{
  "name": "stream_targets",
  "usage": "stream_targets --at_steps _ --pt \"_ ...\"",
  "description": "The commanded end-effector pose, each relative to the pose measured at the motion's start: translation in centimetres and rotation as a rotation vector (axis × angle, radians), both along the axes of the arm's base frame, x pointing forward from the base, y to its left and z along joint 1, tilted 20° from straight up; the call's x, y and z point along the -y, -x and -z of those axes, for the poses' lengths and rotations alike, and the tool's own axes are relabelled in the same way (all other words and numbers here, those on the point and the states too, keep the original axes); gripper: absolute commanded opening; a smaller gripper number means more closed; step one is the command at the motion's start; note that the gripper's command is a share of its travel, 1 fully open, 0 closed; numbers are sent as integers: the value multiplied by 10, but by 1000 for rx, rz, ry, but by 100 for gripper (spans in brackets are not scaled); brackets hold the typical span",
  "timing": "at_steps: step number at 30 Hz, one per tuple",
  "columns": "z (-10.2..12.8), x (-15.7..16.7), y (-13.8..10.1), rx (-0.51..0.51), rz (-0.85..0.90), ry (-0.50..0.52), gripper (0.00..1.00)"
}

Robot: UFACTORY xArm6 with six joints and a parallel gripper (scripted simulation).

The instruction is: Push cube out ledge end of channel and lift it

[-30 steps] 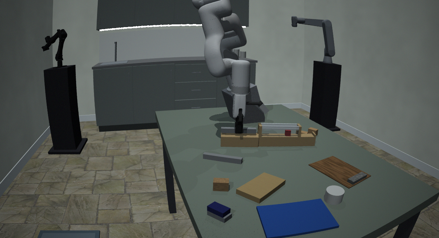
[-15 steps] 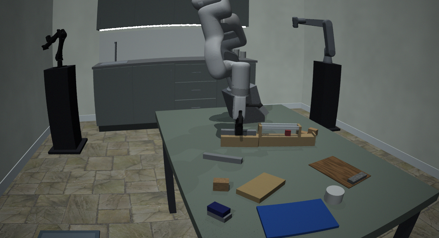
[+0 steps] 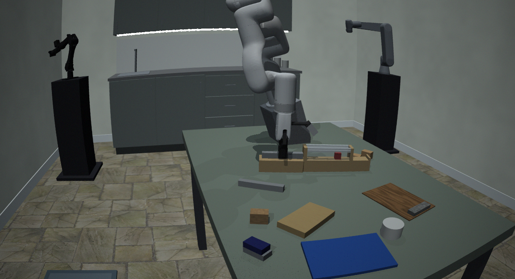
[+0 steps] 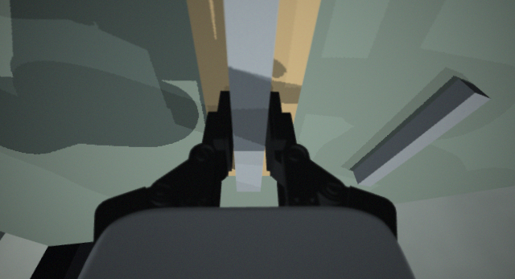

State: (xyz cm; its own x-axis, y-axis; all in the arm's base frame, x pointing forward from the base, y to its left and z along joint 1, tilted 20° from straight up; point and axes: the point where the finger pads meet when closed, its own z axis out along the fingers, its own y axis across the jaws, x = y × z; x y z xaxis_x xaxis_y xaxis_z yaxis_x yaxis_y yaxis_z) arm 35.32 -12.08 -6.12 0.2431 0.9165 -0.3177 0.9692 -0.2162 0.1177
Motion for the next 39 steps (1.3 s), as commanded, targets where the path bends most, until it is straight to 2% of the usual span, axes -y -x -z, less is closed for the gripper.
stream_targets --at_steps 1,13,37,38,39 --pt "2 -9 -4 3 0 1 0" --pt "13 -40 -13 3 0 1 0" --pt "16 -49 -15 3 0 1 0" --pt "16 -49 -15 3 0 1 38" --pt "16 -49 -15 3 0 1 38"
